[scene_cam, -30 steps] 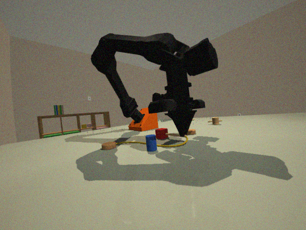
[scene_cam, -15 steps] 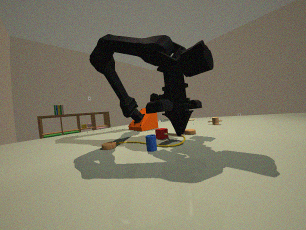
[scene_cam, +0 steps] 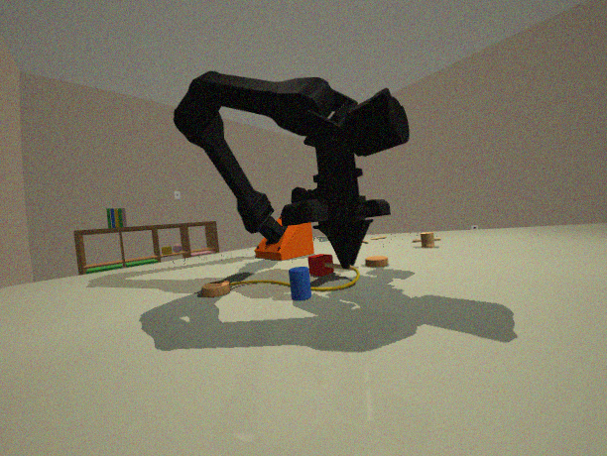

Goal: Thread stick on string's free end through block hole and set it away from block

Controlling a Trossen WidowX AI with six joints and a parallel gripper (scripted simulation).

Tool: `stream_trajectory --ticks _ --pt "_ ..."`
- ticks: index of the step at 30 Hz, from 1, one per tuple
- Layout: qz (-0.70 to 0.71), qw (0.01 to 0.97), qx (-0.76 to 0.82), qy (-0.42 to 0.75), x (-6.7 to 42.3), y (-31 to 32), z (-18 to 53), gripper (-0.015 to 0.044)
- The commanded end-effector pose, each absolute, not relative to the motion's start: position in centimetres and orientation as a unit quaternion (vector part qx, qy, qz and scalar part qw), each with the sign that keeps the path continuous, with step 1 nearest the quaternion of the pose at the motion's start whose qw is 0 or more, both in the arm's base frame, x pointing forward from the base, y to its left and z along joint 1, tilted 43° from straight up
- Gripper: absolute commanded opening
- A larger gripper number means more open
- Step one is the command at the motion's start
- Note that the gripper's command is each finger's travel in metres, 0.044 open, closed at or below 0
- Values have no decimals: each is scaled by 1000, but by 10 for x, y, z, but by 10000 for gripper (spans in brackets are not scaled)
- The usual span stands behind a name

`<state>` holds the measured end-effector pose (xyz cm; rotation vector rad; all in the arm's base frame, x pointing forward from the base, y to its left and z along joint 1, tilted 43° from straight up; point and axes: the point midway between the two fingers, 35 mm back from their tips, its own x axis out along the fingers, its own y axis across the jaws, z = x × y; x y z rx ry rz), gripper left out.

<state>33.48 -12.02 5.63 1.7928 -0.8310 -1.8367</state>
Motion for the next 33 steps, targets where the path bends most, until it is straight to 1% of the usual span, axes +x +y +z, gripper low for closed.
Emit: stream_trajectory --ticks 1,27,31,32,33 --pt "-663 218 649 -302 329 -119 57 0" --pt "-663 219 649 -302 300 -116 56 0" --pt "-665 221 648 -300 303 -116 55 105" --pt "-665 221 648 -300 303 -116 55 120" --pt "-665 221 648 -300 303 -116 55 120"
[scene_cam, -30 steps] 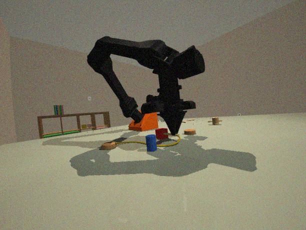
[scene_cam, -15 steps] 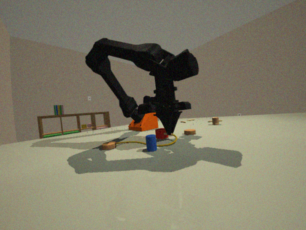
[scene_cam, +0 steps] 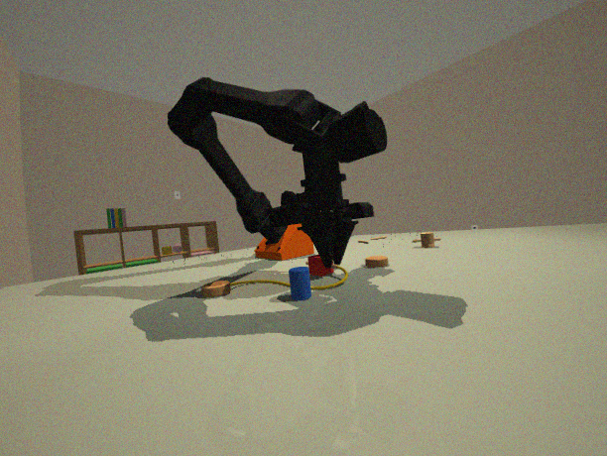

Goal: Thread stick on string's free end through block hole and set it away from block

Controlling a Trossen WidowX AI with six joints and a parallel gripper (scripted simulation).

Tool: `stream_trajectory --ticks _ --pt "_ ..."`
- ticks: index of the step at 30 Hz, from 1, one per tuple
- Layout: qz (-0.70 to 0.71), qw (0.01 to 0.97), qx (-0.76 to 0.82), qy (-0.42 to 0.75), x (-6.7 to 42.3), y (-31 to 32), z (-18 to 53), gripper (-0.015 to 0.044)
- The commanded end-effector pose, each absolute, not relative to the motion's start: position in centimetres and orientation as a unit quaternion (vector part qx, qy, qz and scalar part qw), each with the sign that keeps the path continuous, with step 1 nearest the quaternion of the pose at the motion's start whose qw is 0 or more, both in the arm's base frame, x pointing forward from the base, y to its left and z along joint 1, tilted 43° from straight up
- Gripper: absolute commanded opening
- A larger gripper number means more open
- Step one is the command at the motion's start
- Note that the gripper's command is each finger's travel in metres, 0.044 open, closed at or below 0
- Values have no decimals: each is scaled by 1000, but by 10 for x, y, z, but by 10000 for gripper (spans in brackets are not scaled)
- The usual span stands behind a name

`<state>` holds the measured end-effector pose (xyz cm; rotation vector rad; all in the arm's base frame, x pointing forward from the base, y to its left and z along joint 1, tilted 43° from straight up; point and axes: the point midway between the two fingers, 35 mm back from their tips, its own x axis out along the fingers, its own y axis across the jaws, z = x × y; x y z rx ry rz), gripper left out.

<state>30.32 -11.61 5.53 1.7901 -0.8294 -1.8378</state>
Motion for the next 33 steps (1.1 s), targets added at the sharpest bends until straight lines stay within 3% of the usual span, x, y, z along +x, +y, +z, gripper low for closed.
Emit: stream_trajectory --ticks 1,8,16,25,33 --pt "-665 221 648 -300 303 -116 55 120" --pt "-666 220 648 -299 310 -63 111 120" --pt "-656 205 655 -316 309 -62 109 120" --pt "-470 -83 679 -559 294 -61 109 120" --pt "-227 -331 596 -696 281 -59 108 120"
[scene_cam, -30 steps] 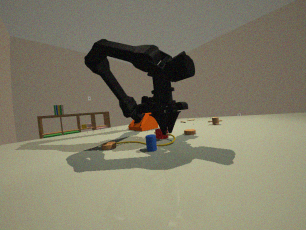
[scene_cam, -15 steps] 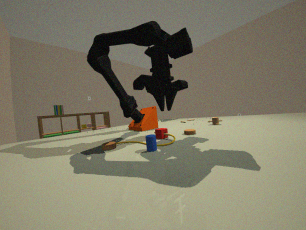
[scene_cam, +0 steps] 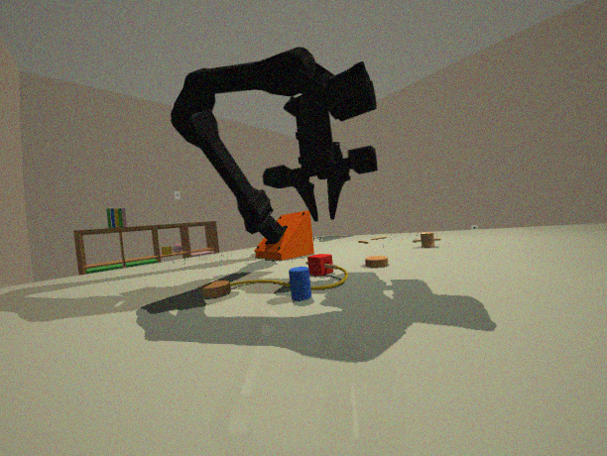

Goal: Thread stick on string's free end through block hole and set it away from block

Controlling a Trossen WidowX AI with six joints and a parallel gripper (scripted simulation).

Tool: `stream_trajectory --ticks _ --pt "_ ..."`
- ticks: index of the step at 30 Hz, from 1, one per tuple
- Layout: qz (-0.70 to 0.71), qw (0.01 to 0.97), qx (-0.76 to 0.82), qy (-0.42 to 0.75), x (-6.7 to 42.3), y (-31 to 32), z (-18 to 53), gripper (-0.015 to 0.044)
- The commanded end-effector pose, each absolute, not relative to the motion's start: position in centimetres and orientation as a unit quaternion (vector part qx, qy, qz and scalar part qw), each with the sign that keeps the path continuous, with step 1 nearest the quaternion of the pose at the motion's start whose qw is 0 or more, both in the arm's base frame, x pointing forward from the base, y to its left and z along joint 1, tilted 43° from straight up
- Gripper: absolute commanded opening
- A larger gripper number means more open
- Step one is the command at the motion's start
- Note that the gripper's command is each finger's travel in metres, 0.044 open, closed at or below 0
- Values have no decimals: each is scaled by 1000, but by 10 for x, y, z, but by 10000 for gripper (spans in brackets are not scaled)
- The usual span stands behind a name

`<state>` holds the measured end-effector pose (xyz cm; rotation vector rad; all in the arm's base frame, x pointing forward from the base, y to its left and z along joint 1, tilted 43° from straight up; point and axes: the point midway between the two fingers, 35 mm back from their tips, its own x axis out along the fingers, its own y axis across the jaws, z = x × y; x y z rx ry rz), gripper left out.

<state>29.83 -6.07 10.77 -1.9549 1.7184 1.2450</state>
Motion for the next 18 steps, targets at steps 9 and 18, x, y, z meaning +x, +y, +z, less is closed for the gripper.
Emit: stream_trajectory --ticks 9,18 --pt "-24 513 -445 733 267 -59 107 120" --pt "-228 616 -283 699 257 -58 106 120"
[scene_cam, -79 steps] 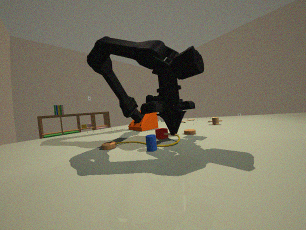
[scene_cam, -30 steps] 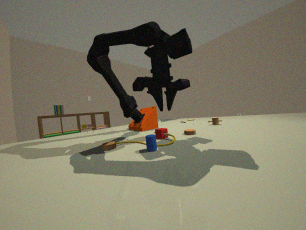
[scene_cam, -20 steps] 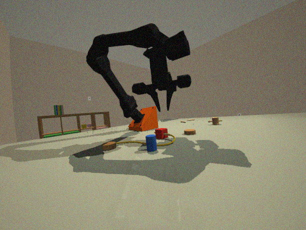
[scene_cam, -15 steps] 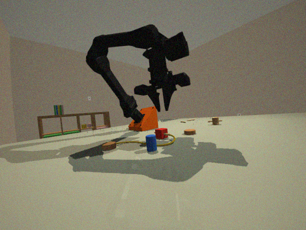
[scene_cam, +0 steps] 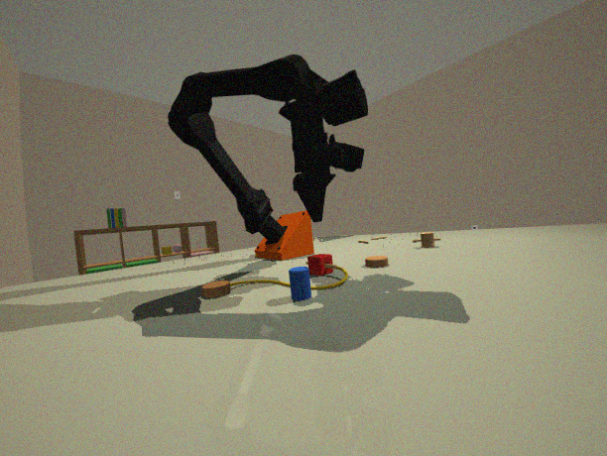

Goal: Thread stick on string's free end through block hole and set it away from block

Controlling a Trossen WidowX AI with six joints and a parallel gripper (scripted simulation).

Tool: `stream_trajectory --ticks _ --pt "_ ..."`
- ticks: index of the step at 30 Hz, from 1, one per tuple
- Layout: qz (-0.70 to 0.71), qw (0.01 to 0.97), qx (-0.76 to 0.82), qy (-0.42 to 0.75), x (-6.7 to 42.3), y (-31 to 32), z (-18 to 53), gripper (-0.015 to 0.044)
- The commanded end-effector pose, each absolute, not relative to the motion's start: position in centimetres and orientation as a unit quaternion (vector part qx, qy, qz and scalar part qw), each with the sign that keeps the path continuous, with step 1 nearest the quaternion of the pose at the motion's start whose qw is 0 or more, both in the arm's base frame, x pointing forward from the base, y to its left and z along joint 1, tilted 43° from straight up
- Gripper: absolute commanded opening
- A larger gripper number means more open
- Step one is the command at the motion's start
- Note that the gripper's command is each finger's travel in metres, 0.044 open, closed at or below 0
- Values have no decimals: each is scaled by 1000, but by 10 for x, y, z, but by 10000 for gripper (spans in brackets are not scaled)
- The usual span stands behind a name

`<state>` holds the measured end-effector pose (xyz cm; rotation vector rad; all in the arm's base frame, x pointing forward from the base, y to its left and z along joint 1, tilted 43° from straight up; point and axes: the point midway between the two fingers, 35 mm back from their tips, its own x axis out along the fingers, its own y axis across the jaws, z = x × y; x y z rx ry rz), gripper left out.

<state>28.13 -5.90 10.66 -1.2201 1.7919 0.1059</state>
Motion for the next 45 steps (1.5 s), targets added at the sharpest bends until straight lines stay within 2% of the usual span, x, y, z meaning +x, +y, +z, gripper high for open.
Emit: stream_trajectory --ticks 1,5,45 --pt "-250 624 -264 692 256 -58 106 120" --pt "-305 643 -212 669 254 -58 106 120" --pt "-304 644 -211 669 254 -83 77 120"
